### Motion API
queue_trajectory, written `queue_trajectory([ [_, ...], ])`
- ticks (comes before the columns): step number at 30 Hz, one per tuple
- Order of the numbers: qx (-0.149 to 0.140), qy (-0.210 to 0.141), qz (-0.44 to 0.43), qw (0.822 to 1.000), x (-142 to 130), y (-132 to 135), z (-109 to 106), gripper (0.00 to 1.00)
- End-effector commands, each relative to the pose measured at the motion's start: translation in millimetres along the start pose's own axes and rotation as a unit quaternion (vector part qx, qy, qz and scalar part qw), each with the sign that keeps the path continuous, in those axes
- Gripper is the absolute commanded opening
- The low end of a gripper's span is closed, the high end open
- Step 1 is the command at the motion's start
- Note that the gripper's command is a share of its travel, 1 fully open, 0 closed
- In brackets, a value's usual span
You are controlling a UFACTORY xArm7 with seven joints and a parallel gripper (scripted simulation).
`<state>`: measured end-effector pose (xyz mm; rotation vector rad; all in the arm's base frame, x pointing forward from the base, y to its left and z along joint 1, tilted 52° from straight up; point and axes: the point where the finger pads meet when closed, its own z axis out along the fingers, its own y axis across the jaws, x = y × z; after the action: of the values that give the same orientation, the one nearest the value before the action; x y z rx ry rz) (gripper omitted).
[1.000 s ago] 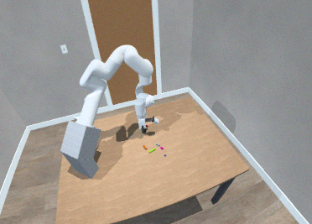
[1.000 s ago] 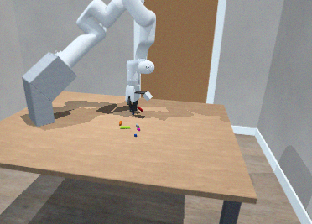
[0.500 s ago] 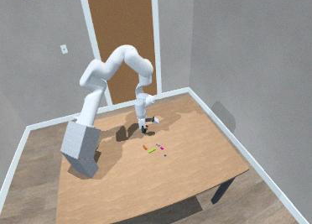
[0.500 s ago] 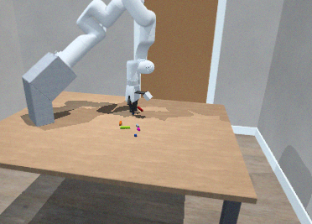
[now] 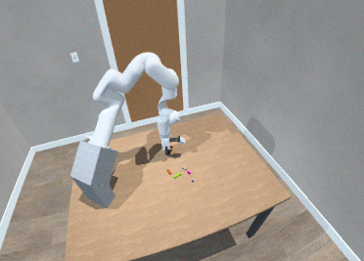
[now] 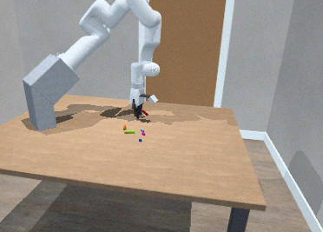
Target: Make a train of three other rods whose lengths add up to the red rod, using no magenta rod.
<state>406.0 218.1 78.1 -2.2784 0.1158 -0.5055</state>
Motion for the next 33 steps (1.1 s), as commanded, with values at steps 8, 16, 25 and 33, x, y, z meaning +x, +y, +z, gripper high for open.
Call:
queue_trajectory([
  [8, -0.001, 0.001, 0.000, 1.000, 0.6, 0.5, -0.1, 0.24],
  [16, 0.000, 0.001, 0.000, 1.000, 0.6, 0.5, 2.6, 0.24],
  [25, 0.000, 0.001, 0.000, 1.000, 0.7, 0.5, 10.1, 0.24],
  [33, 0.000, 0.001, 0.000, 1.000, 0.7, 0.5, 13.3, 0.24],
])
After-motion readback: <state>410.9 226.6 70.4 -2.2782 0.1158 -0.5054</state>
